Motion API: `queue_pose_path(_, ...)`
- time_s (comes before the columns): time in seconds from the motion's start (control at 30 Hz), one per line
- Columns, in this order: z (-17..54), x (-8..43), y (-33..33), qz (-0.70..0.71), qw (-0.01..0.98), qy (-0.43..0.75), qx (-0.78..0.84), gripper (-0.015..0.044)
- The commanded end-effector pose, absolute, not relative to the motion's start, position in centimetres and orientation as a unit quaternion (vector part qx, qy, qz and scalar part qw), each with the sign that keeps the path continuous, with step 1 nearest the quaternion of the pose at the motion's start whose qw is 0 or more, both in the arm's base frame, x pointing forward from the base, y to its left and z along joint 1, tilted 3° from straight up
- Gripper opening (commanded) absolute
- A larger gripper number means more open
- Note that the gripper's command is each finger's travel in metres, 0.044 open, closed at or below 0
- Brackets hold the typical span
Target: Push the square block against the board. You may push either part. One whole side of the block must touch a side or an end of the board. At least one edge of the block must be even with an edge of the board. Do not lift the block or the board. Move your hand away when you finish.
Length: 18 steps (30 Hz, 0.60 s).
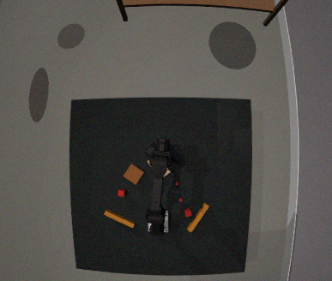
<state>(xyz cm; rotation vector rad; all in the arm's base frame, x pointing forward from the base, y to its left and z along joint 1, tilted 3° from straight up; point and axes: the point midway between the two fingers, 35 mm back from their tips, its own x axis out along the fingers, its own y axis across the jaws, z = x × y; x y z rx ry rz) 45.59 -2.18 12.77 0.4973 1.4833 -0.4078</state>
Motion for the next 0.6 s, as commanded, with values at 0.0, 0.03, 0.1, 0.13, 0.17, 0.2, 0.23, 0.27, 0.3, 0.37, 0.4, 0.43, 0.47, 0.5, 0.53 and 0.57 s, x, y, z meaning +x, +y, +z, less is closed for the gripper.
queue_pose_path(0.0,12.1,45.6,0.2,-0.130,0.704,0.678,0.166,0.0000)
queue_pose_path(0.03,12.0,45.6,0.8,-0.118,0.707,0.680,0.154,0.0000)
queue_pose_path(0.1,11.8,45.6,1.9,-0.095,0.711,0.684,0.130,0.0000)
queue_pose_path(0.13,11.7,45.6,2.4,-0.083,0.714,0.686,0.118,0.0000)
queue_pose_path(0.17,11.6,45.6,2.9,-0.071,0.715,0.687,0.106,0.0000)
queue_pose_path(0.2,11.5,45.5,3.5,-0.060,0.717,0.688,0.095,0.0000)
queue_pose_path(0.23,11.4,45.5,4.0,-0.049,0.718,0.689,0.083,0.0000)
queue_pose_path(0.27,11.3,45.5,4.5,-0.037,0.720,0.690,0.071,0.0000)
queue_pose_path(0.3,11.2,45.4,5.0,-0.026,0.721,0.690,0.060,0.0000)
queue_pose_path(0.37,11.0,45.3,6.1,-0.003,0.722,0.690,0.036,0.0000)
queue_pose_path(0.4,10.9,45.3,6.6,0.008,0.723,0.690,0.025,0.0000)
queue_pose_path(0.43,10.8,45.2,7.1,0.020,0.723,0.690,0.013,0.0000)
queue_pose_path(0.47,10.7,45.1,7.6,0.031,0.723,0.690,0.002,0.0000)
queue_pose_path(0.5,10.6,45.0,8.2,0.043,0.723,0.689,-0.010,0.0000)
queue_pose_path(0.53,10.5,45.0,8.7,0.055,0.723,0.688,-0.022,0.0000)
queue_pose_path(0.57,10.4,44.9,9.2,0.066,0.722,0.687,-0.035,0.0000)
